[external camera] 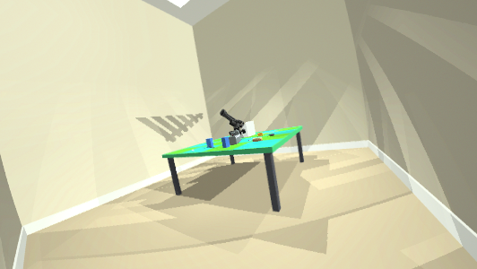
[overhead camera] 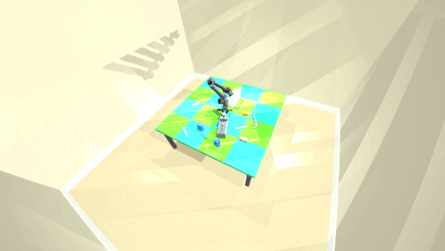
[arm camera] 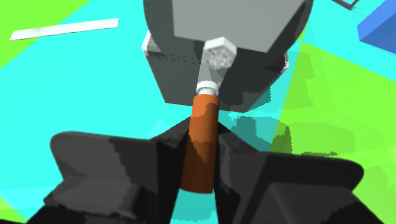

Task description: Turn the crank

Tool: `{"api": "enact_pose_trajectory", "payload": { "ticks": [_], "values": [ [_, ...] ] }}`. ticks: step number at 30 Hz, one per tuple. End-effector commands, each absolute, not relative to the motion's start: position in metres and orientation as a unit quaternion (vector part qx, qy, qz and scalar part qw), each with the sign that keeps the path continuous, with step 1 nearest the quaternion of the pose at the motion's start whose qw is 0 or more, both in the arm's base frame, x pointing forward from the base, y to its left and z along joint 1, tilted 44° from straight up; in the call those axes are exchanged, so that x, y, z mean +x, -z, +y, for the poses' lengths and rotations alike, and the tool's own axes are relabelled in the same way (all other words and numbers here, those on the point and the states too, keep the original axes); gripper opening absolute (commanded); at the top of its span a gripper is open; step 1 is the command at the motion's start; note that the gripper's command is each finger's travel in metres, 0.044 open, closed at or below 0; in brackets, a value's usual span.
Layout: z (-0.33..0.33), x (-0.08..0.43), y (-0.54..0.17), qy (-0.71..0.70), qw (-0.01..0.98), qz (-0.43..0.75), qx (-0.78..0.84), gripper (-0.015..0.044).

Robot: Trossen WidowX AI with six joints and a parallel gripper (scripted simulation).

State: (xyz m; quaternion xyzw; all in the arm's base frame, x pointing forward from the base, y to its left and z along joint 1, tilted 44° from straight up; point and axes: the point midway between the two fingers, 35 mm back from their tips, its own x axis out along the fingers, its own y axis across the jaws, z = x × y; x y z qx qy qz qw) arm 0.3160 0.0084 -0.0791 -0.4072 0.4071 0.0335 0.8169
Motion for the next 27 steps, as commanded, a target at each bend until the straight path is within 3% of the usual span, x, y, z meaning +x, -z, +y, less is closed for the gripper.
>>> {"api": "enact_pose_trajectory", "payload": {
  "ticks": [1, 27],
  "values": [
    [0.0020, 0.3195, 0.0735, -0.019, 0.818, 0.405, -0.408, 0.0000],
    [-0.0010, 0.3215, 0.0670, -0.019, 0.818, 0.405, -0.408, 0.0000]
  ]
}}
